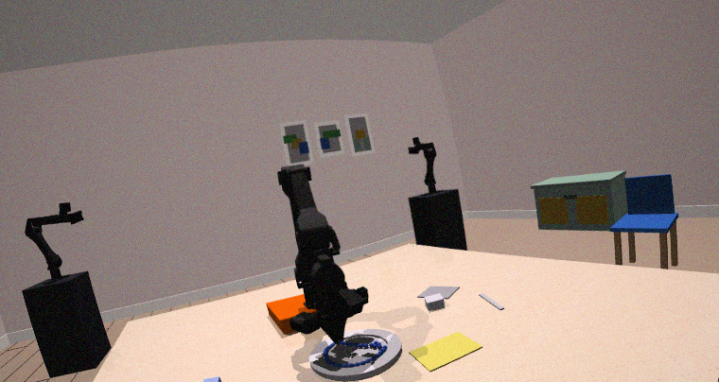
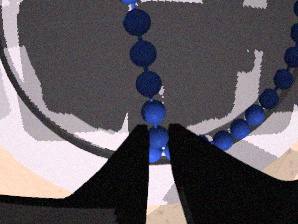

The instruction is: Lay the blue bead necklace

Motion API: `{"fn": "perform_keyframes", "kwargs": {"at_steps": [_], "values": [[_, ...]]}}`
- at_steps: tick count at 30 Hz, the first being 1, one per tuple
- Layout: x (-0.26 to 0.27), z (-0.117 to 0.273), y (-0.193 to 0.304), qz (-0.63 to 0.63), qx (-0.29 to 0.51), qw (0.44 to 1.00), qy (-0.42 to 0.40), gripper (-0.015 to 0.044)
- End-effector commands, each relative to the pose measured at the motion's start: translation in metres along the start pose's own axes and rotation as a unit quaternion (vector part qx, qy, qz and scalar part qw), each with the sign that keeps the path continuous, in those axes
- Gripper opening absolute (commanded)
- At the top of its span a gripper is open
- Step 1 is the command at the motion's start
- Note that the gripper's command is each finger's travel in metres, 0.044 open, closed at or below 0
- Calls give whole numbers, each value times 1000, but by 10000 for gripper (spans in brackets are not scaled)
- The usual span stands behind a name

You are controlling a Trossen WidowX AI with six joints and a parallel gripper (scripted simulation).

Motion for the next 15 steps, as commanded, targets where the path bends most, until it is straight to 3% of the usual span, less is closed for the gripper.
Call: {"fn": "perform_keyframes", "kwargs": {"at_steps": [1,15], "values": [[0,0,0,0,0,1000,0,0],[3,6,3,2,4,1000,-1,0]]}}
Point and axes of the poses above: the point midway between the two fingers, 35 mm back from their tips, its own z axis back along the fingers, its own x axis across the jaws, y = z × x, the point moved 7 cm from there along z, back along the fingers, and after that the axes turned 1 degree about z, right-handed, at the moved point
